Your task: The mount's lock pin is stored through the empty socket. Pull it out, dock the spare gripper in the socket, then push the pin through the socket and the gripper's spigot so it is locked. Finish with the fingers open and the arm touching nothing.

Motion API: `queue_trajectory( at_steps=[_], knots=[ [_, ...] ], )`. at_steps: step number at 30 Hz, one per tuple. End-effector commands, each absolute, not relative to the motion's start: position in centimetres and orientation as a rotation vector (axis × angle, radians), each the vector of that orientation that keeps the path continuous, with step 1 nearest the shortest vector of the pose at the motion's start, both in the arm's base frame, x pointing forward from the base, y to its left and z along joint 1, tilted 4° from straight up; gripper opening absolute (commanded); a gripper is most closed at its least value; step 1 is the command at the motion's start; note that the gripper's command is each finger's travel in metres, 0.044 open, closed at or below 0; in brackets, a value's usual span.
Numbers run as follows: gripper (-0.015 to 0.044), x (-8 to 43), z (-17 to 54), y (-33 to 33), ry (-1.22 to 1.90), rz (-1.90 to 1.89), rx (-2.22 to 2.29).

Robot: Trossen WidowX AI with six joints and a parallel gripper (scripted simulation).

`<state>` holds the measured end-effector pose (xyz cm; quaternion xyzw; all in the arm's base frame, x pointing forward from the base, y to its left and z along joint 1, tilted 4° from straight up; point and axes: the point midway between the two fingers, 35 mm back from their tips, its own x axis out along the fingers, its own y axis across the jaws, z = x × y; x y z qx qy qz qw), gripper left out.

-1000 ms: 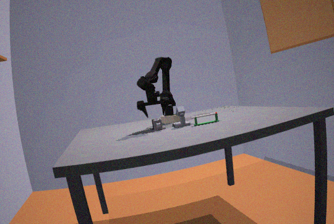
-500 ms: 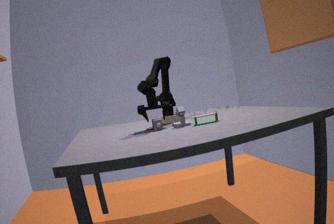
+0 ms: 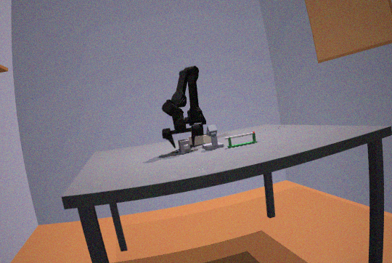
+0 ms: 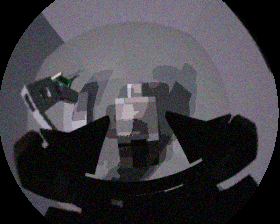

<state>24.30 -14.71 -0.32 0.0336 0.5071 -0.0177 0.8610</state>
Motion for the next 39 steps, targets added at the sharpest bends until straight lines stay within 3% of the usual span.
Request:
queue_trajectory(
  at_steps=[1,11,21,27,32,39],
  knots=[
    [0.0440,24.0,-1.3,-14.4,1.075,-0.035,0.081],
    [0.0440,23.9,-1.6,-14.4,1.075,-0.035,0.081],
    [0.0177,23.9,-1.6,-14.4,1.075,-0.035,0.081],
    [0.0137,23.9,-1.6,-14.4,1.075,-0.035,0.081],
    [0.0006,24.1,-0.9,-14.5,1.074,-0.035,0.081],
    [0.0000,24.6,1.9,-15.1,1.074,-0.035,0.080]
  ],
)
